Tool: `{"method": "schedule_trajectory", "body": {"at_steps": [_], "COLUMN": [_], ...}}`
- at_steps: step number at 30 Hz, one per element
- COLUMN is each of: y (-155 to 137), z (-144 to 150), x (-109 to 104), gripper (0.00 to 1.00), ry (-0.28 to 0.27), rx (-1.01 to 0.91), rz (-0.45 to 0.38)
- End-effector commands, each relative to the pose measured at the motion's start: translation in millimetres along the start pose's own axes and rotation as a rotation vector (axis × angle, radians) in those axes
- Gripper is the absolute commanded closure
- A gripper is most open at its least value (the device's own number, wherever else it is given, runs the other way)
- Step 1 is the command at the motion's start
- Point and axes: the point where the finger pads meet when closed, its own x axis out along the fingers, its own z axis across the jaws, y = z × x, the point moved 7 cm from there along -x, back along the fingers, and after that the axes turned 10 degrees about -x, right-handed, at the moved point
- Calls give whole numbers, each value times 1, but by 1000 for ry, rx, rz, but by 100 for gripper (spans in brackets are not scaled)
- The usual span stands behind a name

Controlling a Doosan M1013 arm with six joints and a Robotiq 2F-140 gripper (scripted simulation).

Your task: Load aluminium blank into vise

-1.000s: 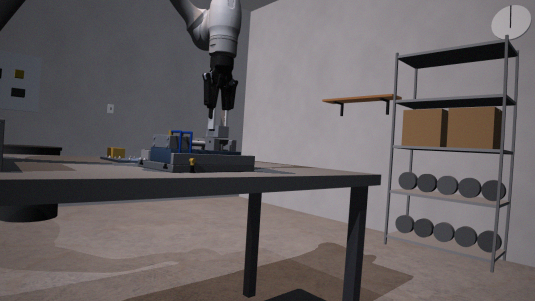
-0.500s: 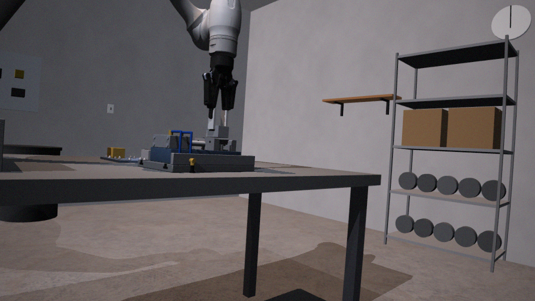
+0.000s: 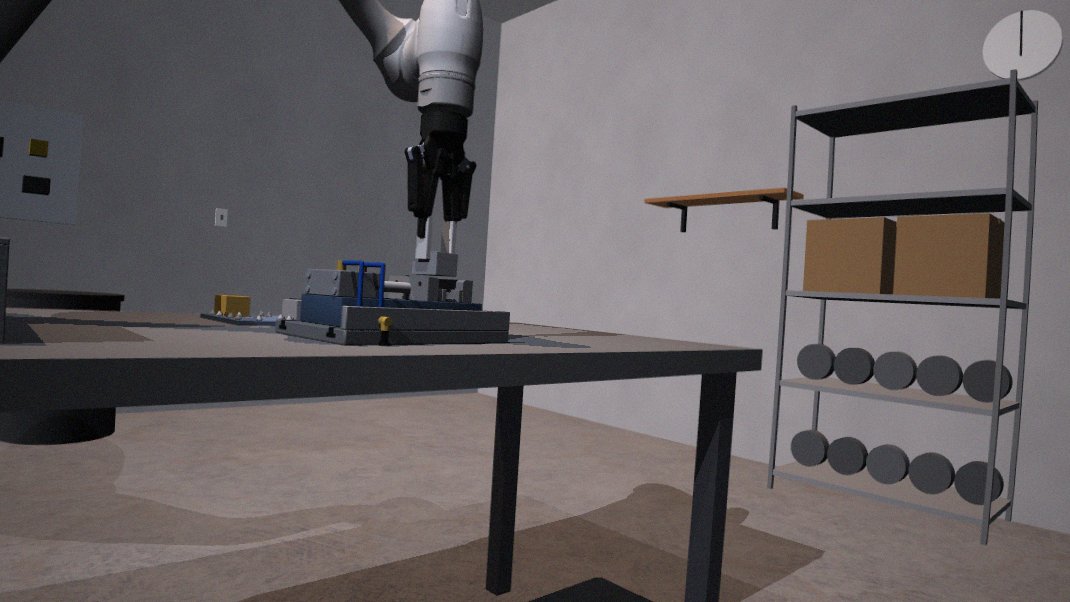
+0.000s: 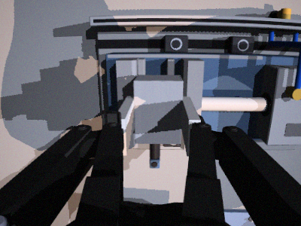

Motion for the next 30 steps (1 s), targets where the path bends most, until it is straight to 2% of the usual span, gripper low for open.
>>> {"method": "schedule_trajectory", "body": {"at_steps": [1,30], "y": [0,0], "z": [0,0], "x": [0,9], "gripper": [100,100], "ry": [0,0], "rx": [0,0], "rz": [0,0]}}
